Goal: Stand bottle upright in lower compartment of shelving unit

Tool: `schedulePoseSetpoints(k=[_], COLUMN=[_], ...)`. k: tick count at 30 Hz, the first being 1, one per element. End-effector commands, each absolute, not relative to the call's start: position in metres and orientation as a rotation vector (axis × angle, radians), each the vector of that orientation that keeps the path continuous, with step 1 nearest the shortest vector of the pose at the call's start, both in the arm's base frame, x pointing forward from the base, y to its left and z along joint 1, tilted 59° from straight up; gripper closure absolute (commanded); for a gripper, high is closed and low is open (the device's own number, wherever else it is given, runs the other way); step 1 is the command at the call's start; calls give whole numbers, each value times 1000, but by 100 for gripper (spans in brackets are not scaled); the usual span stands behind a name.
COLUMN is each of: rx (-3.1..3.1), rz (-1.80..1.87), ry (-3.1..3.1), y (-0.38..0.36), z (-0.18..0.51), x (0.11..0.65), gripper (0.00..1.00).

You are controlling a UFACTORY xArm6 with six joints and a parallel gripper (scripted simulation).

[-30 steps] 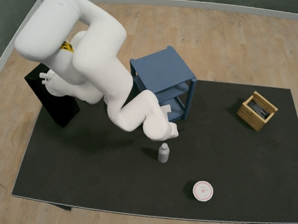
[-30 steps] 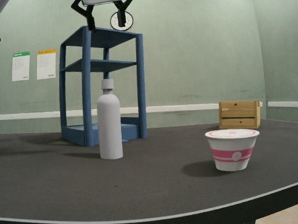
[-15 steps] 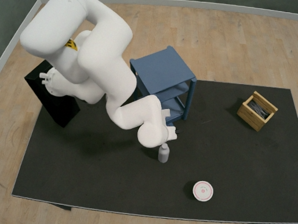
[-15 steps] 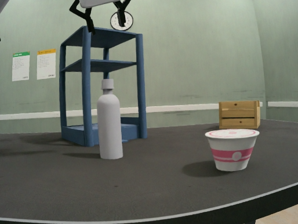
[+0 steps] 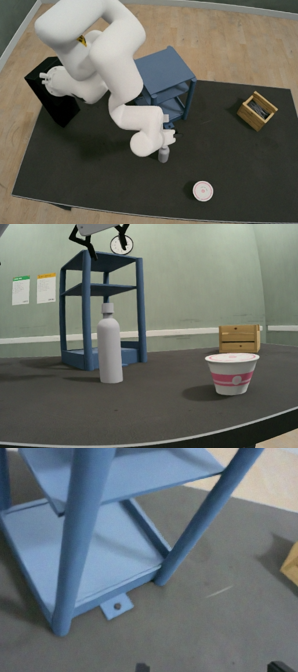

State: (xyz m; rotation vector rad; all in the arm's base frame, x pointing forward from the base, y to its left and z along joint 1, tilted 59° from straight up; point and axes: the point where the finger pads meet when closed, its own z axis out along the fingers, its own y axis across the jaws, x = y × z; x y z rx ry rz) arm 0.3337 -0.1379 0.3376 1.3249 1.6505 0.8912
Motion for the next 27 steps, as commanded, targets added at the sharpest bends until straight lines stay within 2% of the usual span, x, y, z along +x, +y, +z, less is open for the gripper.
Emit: schedulePoseSetpoints(k=[1, 27], rx=[1306, 1274], rz=[1044, 1491], ry=[1648, 1517], y=[-139, -142], z=[334, 335], x=[334, 336], gripper=[28, 28])
